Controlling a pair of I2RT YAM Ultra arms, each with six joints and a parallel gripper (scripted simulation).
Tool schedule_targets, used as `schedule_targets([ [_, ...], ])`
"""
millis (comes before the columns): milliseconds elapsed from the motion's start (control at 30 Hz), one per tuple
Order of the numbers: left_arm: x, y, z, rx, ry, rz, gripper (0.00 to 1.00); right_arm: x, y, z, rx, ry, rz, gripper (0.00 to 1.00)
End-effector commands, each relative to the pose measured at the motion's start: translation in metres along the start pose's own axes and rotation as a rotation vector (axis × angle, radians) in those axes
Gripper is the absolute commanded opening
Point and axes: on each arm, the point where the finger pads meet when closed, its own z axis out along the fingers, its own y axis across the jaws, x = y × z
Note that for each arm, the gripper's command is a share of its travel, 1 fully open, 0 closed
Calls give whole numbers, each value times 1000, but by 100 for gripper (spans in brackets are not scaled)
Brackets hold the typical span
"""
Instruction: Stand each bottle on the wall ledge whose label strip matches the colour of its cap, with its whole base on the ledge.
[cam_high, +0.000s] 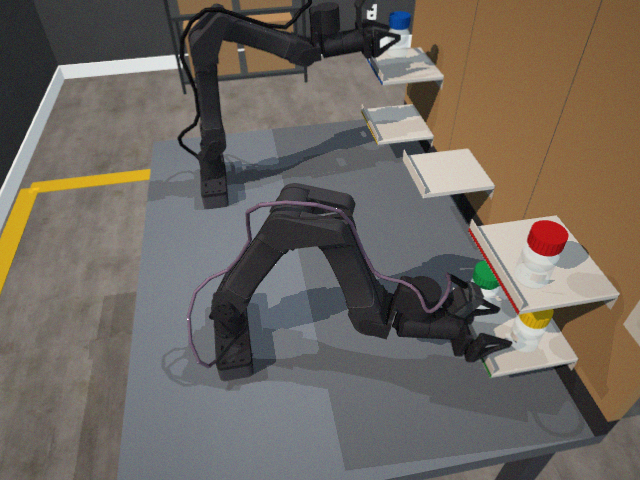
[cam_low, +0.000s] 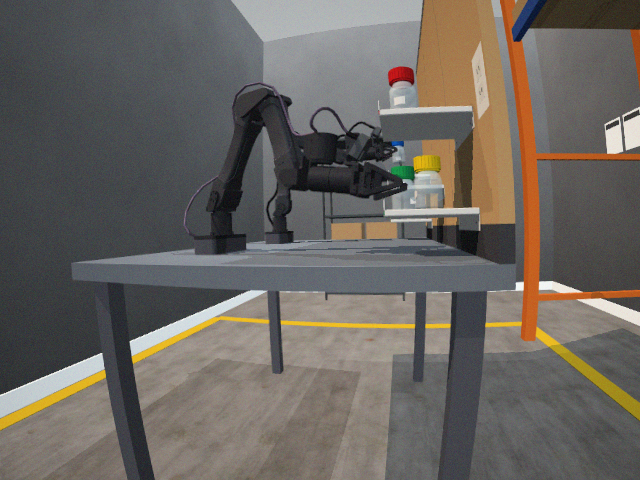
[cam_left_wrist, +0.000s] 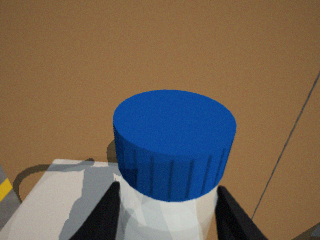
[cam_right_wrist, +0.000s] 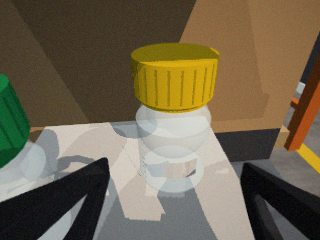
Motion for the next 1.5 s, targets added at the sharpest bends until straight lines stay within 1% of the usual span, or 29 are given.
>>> schedule_targets([
  [0,-12,-3,1,9,-95,16,49,-27,1,10,3,-44,-10,81],
  [67,-3,-3,1,12,-101,17,49,-28,1,13,3,-44,-10,81],
  [167,16,-1,2,4,-36,13,49,-23,1,18,2,-35,-7,81],
  [233,13,-1,2,4,-39,13,49,-23,1,21,2,-35,-6,81],
  [267,6,-1,2,4,-68,15,49,-23,1,22,2,-35,-6,81],
  [300,11,-2,1,10,-71,16,49,-23,1,23,2,-35,-6,81],
  [400,11,-3,0,12,-82,17,49,-23,1,24,2,-35,-6,81],
  [433,20,-2,1,13,-79,17,49,-23,1,27,2,-35,-5,81],
  [467,29,-2,2,11,-51,15,49,-23,1,28,2,-35,-5,81],
  [500,27,-2,1,11,-67,16,49,-23,1,30,2,-35,-5,81],
  [567,35,-1,2,9,-39,14,49,-24,1,33,2,-35,-4,81],
  [600,32,-1,1,10,-58,15,49,-24,1,34,2,-35,-4,81],
  [667,35,-1,1,9,-53,15,49,-24,1,38,2,-35,-4,81],
  [767,26,-1,1,9,-71,16,49,-24,1,42,2,-36,-4,81],
  [867,26,-1,1,9,-71,16,49,-24,1,47,2,-36,-4,81],
  [933,26,-1,1,9,-71,16,49,-24,1,47,2,-36,-4,81],
  [1033,26,-1,1,9,-71,16,49,-33,1,47,4,-58,-9,81],
  [1233,26,-1,1,9,-71,16,49,-33,1,47,3,-58,-10,81],
  [1267,29,-2,0,17,-68,15,49,-33,1,47,3,-58,-10,72],
  [1300,34,1,-1,14,-59,14,49,-35,1,46,3,-63,-11,72],
  [1333,38,2,-2,10,-50,14,49,-30,1,44,3,-53,-9,72],
  [1367,45,5,-3,-3,-28,13,49,-33,1,44,3,-60,-10,68],
  [1467,45,5,-3,-3,-28,13,49,-35,1,43,3,-65,-11,68],
])
